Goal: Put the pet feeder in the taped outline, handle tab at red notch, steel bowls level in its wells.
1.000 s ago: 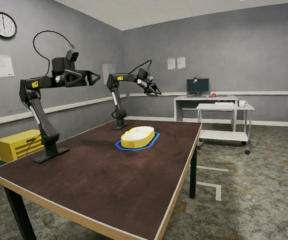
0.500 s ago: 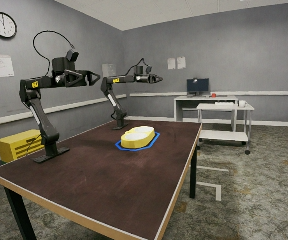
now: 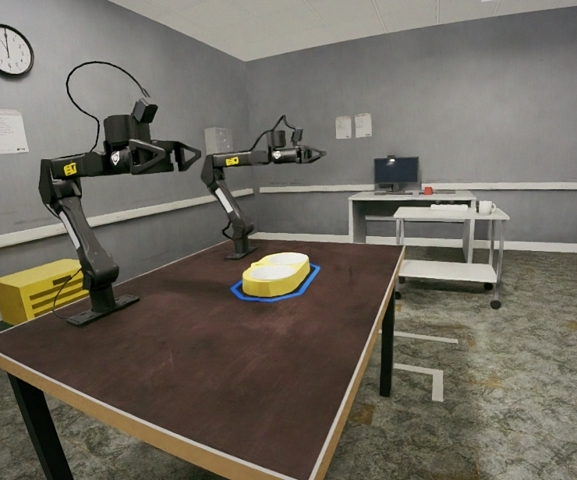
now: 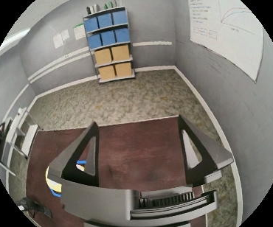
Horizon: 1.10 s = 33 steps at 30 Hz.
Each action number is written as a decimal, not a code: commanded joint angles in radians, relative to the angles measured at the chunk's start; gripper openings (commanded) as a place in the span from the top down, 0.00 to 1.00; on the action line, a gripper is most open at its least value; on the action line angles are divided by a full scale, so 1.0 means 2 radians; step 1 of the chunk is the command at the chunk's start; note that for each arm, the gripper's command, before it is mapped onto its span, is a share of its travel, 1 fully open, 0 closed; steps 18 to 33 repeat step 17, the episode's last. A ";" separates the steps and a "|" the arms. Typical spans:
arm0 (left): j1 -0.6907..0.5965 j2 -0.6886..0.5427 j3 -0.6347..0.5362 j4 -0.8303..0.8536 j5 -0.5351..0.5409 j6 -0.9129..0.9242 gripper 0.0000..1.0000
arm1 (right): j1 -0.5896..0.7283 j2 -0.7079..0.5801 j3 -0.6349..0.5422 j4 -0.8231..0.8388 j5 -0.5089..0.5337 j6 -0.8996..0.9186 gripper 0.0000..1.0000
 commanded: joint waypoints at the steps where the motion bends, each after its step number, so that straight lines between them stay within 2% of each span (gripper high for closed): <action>1: -0.004 -0.004 0.019 0.012 0.004 0.003 0.53 | -0.002 -0.014 0.022 -0.002 0.004 0.003 0.00; 9: -0.001 0.016 0.022 0.011 0.003 0.005 0.53 | -0.002 -0.015 0.022 -0.004 0.004 0.003 0.00; 11: -0.001 -0.002 0.019 0.010 0.003 0.004 0.53 | -0.002 -0.015 0.022 -0.003 0.004 0.003 0.00; 33: -0.001 -0.002 0.022 0.010 0.003 0.004 0.53 | -0.002 -0.015 0.022 -0.003 0.004 0.003 0.00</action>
